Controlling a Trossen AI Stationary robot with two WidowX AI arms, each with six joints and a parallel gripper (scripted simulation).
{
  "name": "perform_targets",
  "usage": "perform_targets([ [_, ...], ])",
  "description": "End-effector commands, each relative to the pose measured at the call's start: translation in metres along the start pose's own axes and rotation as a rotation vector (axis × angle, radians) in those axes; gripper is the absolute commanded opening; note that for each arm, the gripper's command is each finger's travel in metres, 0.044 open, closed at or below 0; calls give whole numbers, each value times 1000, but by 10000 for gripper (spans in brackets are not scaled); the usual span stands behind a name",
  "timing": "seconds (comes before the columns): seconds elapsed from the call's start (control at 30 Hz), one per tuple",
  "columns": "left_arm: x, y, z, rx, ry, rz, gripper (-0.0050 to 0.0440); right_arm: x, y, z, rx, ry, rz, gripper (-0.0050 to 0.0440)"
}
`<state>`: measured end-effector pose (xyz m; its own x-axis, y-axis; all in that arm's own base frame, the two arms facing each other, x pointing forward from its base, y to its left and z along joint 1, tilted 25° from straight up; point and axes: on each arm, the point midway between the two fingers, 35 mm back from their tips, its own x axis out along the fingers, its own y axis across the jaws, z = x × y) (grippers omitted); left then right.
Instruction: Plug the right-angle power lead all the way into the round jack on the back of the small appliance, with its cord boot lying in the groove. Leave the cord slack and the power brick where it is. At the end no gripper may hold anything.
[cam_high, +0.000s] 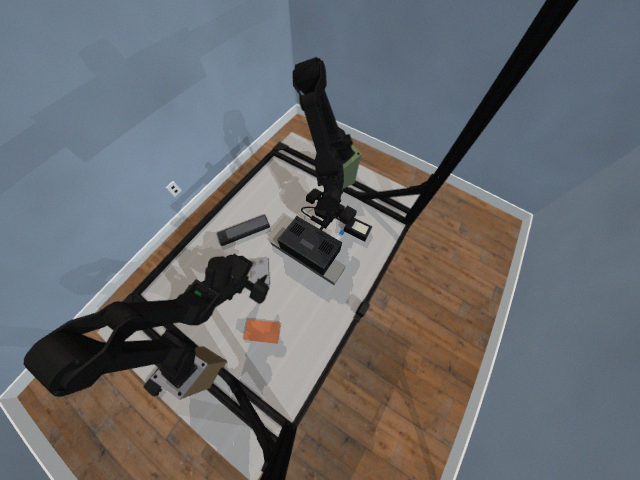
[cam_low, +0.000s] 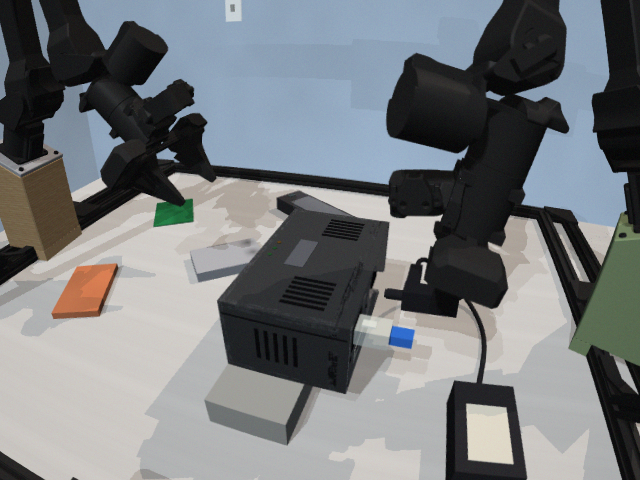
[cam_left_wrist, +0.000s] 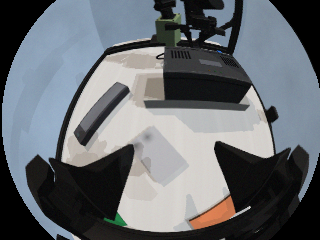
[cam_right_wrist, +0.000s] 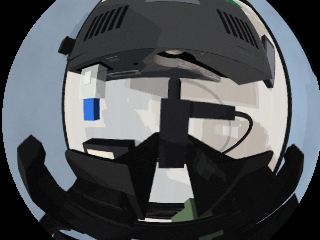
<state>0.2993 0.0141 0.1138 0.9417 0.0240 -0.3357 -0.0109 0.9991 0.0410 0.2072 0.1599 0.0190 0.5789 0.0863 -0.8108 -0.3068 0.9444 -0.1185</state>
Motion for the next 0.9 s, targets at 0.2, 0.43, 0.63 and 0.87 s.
perform_targets([
  [0.2,0,0,0,-2,-1,-3,400,2,-2,-3,14,16,53,0],
  [0.43,0,0,0,-2,-1,-3,400,3,-3,-3,24,24,89,0],
  [0.63,0,0,0,-2,-1,-3,400,4,-4,-4,40,32,146,0],
  [0.87,0,0,0,-2,-1,-3,400,4,-5,-4,55,33,209,0],
])
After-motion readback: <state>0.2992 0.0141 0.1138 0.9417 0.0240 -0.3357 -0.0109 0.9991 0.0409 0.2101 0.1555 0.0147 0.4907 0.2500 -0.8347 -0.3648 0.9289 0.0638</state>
